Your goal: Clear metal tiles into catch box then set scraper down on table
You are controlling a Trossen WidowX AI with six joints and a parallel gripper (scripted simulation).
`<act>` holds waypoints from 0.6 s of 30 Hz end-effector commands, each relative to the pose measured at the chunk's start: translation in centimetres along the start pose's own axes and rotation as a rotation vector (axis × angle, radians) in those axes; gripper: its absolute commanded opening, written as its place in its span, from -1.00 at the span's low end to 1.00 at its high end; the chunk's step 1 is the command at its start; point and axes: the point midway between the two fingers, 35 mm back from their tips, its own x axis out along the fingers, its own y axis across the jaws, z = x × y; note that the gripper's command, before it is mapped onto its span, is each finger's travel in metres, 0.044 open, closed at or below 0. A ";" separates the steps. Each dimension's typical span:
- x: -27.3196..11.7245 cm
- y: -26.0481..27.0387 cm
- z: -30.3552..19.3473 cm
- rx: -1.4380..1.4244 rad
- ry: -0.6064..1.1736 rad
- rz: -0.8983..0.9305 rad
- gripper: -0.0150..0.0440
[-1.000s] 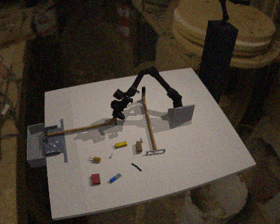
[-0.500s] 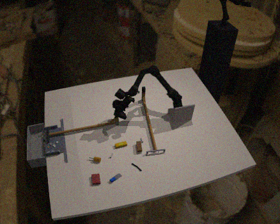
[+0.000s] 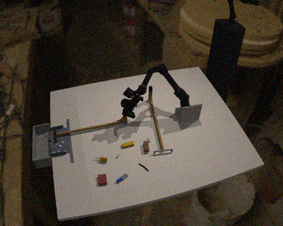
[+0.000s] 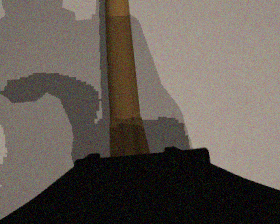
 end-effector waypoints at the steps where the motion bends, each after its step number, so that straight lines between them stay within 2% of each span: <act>1: -0.7 -0.1 0.3 0.008 -0.016 -0.004 -0.49; 18: -1.7 -0.2 -0.8 0.007 -0.017 -0.003 -0.49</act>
